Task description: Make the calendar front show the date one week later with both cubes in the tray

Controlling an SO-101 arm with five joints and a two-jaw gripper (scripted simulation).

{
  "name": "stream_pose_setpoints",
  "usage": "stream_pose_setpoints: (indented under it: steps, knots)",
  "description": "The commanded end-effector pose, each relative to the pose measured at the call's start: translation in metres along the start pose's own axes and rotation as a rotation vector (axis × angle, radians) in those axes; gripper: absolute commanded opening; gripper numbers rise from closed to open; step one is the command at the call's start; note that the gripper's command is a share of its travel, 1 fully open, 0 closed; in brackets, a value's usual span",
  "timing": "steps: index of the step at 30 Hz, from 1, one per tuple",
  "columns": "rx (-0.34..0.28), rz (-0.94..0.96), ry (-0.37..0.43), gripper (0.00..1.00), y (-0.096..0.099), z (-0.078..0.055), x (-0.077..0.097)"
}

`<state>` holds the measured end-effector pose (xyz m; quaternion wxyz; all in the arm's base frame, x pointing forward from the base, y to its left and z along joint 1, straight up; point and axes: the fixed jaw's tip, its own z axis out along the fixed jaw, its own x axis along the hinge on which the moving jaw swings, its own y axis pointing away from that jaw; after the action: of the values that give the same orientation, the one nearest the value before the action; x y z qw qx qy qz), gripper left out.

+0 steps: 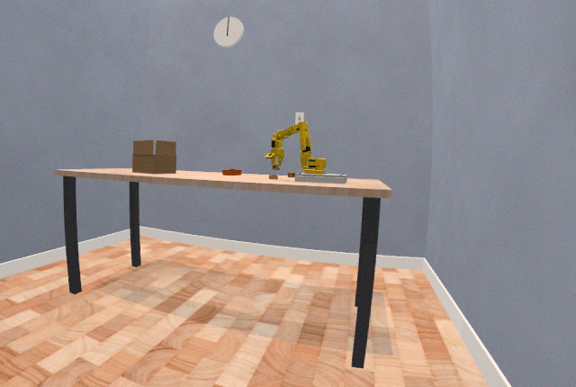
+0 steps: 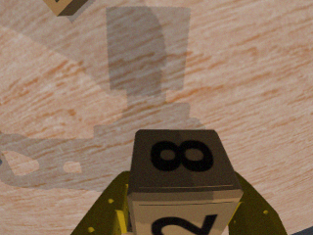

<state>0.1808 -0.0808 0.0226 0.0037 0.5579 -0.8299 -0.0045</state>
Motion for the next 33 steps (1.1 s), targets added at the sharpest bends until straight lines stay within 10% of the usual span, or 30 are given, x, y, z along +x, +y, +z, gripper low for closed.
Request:
stream_pose_setpoints:
  steps: [1, 33]
  knots:
    - [0.004, 0.008, -0.001, 0.0, -0.002, 0.002, 0.001]
    - [0.004, 0.008, -0.001, 0.0, -0.002, 0.013, 0.001]
